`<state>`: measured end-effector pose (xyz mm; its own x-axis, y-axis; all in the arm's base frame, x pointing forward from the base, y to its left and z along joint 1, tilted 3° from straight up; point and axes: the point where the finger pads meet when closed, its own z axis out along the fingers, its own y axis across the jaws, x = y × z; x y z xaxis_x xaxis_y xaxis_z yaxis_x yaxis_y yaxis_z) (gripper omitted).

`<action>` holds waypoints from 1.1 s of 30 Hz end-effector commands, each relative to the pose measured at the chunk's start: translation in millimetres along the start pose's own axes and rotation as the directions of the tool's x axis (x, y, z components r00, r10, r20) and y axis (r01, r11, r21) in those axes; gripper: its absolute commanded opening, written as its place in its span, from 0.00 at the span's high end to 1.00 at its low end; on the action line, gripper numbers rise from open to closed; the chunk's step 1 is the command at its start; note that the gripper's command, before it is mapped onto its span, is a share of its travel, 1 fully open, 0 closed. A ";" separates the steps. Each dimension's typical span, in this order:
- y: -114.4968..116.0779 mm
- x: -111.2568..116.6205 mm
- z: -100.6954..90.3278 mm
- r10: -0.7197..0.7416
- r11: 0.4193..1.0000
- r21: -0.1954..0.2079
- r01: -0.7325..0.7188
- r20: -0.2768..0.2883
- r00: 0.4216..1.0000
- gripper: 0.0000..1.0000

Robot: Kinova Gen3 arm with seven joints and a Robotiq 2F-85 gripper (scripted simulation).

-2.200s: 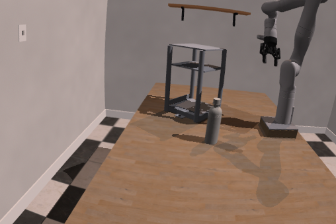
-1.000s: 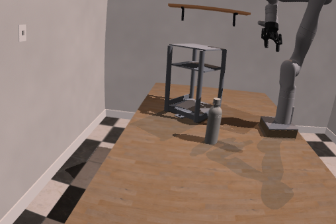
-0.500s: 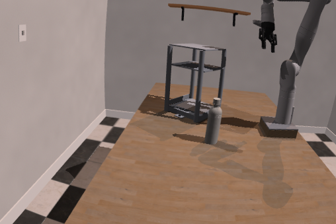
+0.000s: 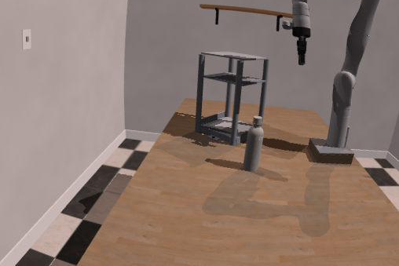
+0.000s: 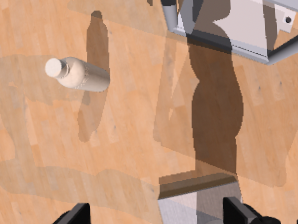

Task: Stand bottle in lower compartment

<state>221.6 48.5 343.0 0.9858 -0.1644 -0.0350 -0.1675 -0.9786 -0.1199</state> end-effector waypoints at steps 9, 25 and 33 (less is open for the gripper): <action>-47.2 34.5 19.0 -0.287 0.958 -0.022 0.287 0.034 0.957 0.00; -57.8 44.2 22.9 -0.358 0.933 -0.034 0.359 0.036 0.933 0.00; -69.1 53.2 26.8 -0.426 0.903 -0.043 0.427 0.037 0.904 0.00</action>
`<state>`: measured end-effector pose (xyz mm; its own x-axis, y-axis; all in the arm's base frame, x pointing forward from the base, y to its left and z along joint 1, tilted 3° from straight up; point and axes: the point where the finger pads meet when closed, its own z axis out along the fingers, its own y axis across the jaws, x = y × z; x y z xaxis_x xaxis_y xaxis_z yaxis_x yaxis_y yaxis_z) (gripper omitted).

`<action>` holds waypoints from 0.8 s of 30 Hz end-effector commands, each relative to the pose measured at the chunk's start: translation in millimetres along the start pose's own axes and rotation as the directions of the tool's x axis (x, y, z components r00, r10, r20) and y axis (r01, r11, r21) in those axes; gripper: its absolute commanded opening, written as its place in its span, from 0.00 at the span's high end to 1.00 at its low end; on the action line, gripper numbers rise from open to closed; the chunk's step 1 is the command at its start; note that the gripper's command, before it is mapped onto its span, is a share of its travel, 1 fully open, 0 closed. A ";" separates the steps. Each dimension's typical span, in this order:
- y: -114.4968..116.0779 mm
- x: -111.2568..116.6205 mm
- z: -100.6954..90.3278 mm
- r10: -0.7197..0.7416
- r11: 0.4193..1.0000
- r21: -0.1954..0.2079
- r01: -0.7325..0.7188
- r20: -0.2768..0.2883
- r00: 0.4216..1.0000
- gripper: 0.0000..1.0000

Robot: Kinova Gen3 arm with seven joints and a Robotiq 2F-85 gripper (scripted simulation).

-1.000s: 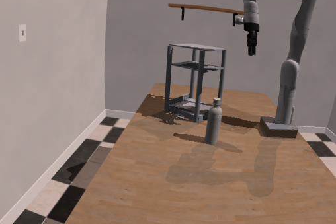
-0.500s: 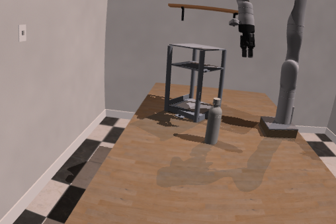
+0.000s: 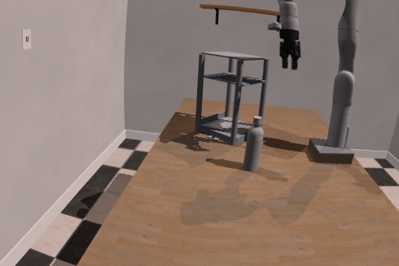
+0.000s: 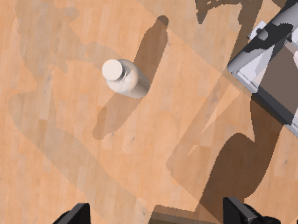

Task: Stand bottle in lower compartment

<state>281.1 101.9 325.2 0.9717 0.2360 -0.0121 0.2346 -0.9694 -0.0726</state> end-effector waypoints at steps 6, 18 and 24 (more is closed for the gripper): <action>-7.3 6.1 2.8 -0.037 0.999 0.008 0.037 0.008 0.999 0.00; -12.4 16.9 5.4 -0.100 0.995 -0.004 0.100 0.008 0.995 0.00; -18.3 27.6 8.2 -0.161 0.987 -0.013 0.161 0.007 0.987 0.00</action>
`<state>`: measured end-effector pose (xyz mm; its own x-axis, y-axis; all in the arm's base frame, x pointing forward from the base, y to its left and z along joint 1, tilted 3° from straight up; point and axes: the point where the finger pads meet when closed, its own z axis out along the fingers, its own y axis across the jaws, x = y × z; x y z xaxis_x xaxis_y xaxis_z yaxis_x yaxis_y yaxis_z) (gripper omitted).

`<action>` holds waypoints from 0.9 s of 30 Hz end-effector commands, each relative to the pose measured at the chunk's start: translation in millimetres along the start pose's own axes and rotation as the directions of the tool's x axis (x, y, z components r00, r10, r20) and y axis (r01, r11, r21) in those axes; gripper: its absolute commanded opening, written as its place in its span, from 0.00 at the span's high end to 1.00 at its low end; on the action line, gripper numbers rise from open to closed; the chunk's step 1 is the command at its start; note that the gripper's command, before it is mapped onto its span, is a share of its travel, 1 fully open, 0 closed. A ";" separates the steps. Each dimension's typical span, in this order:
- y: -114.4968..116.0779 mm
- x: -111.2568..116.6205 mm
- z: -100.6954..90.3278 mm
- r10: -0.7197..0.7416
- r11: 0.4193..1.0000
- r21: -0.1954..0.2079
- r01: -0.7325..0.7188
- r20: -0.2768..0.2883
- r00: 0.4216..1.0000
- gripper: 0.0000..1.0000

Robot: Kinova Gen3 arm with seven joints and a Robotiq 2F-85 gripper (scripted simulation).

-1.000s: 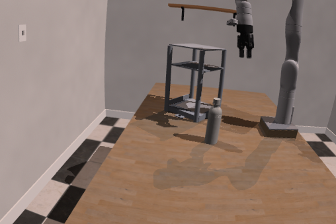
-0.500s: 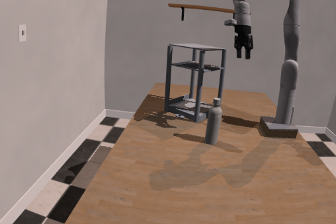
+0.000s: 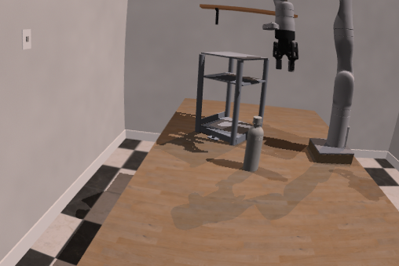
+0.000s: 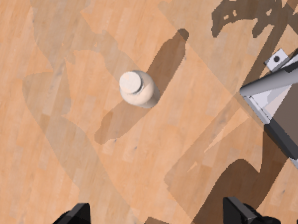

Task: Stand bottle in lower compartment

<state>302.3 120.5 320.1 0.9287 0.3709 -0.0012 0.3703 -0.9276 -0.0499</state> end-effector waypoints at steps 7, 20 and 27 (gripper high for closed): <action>-5.2 3.4 2.3 -0.020 1.000 0.010 0.020 0.007 1.000 0.00; -11.9 23.5 6.9 -0.131 0.991 -0.009 0.131 0.007 0.991 0.00; -11.9 23.5 6.9 -0.131 0.991 -0.009 0.131 0.007 0.991 0.00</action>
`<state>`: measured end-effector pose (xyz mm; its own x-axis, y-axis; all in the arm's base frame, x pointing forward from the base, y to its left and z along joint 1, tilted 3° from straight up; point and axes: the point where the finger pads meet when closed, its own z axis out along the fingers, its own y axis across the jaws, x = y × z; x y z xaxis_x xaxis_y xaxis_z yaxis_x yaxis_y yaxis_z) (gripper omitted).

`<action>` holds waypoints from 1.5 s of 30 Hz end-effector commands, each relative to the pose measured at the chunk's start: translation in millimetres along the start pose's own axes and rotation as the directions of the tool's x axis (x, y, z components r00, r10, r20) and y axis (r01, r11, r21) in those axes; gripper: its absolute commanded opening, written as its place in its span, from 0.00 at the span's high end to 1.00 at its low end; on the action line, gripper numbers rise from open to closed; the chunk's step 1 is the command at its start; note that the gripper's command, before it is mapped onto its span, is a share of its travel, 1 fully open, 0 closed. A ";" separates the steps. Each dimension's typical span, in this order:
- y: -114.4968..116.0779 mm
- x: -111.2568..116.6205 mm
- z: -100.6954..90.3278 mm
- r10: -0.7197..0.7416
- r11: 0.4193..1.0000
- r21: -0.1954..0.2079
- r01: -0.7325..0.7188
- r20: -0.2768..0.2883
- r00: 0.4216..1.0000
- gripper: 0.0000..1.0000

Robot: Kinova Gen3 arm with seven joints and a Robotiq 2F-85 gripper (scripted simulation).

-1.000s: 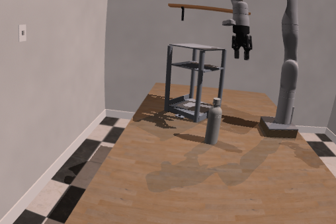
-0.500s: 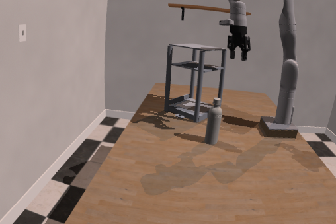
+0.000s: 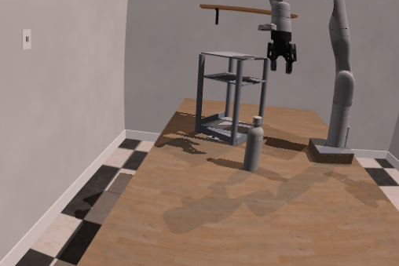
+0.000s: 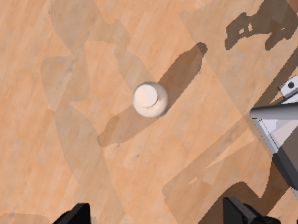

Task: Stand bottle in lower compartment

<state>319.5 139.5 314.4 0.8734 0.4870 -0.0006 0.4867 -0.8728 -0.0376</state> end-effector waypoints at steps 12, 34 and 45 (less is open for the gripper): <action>-3.3 10.6 2.8 -0.054 0.998 -0.006 0.054 0.001 0.999 0.00; -6.8 28.6 6.6 -0.150 0.988 -0.023 0.150 0.003 0.989 0.00; -10.3 44.8 10.0 -0.234 0.971 -0.038 0.235 0.005 0.972 0.00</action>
<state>351.8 164.7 306.4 0.7483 0.6633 0.0044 0.6633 -0.7484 0.0069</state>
